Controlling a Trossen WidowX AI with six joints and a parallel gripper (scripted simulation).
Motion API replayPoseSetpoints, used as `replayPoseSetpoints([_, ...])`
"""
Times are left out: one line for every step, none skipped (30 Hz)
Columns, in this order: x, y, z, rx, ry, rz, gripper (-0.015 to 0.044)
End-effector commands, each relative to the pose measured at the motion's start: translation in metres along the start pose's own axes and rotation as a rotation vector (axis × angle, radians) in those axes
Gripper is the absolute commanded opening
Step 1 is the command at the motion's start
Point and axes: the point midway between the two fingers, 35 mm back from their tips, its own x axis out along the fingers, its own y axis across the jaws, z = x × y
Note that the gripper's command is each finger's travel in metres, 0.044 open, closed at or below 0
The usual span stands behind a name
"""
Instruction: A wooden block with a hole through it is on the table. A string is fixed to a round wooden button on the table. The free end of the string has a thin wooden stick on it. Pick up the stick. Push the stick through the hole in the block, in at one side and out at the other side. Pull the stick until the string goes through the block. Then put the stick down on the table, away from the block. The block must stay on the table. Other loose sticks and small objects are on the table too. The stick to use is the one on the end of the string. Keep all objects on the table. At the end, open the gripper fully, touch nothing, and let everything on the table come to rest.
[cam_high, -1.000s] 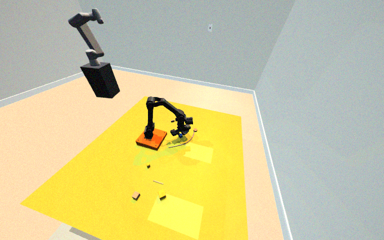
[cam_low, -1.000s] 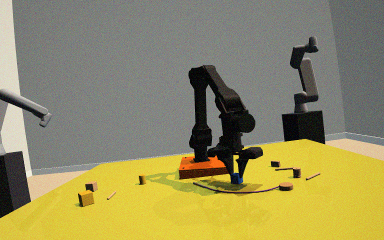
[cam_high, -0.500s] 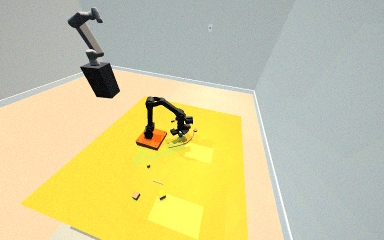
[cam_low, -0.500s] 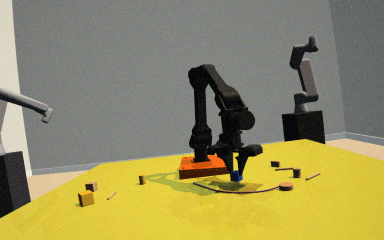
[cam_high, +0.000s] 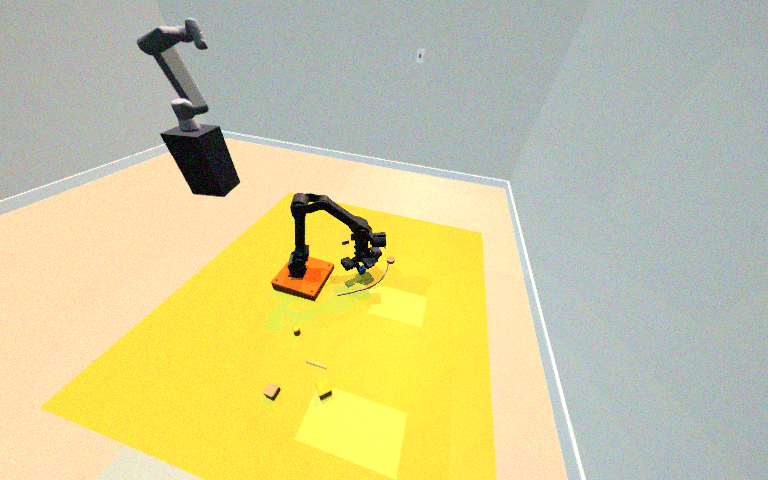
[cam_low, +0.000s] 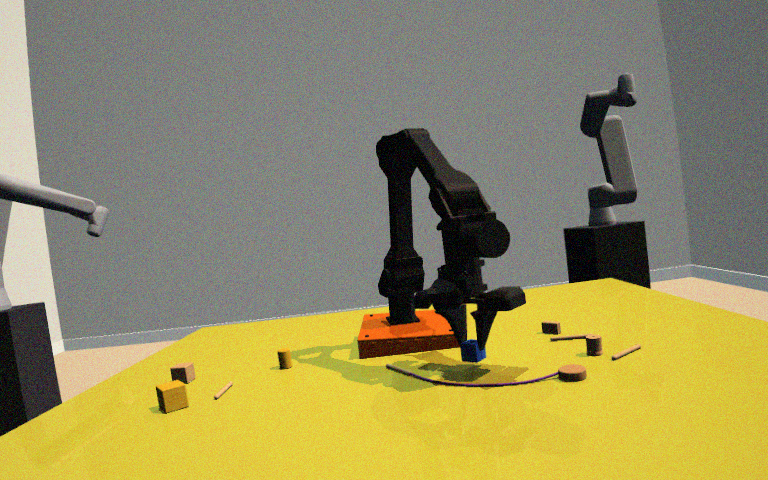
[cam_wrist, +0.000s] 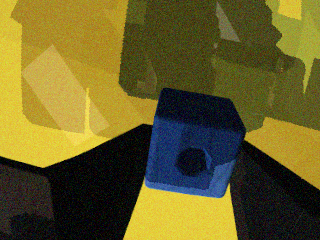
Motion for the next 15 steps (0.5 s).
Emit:
replayPoseSetpoints([-0.002,0.002,0.001,-0.001,-0.004,0.007,0.0000])
replayPoseSetpoints([-0.002,0.002,0.001,-0.001,-0.004,0.007,0.0000])
replayPoseSetpoints([-0.002,0.002,0.001,-0.001,-0.004,0.007,0.0000])
replayPoseSetpoints([-0.002,0.002,0.001,-0.001,-0.007,0.007,0.0000])
replayPoseSetpoints([-0.002,0.002,0.000,-0.002,-0.017,0.006,0.0000])
replayPoseSetpoints([-0.002,0.002,-0.001,-0.002,-0.030,0.004,0.0000])
replayPoseSetpoints([-0.001,0.002,-0.002,-0.002,-0.050,0.003,0.0000])
replayPoseSetpoints([-0.001,0.002,-0.003,-0.003,-0.072,0.002,0.0000])
replayPoseSetpoints([-0.001,0.002,-0.005,-0.003,-0.096,0.002,0.0000])
replayPoseSetpoints([0.000,0.002,-0.006,-0.002,-0.119,0.002,0.0000])
replayPoseSetpoints([0.000,0.002,-0.007,-0.002,-0.142,0.004,0.0000])
replayPoseSetpoints([0.000,0.002,-0.008,-0.002,-0.160,0.005,0.0000])
replayPoseSetpoints([0.000,0.002,-0.009,-0.002,-0.163,0.005,0.0000])
replayPoseSetpoints([0.000,0.002,-0.009,-0.002,-0.172,0.004,0.0000])
replayPoseSetpoints([0.001,0.002,-0.010,-0.002,-0.184,0.002,0.0000])
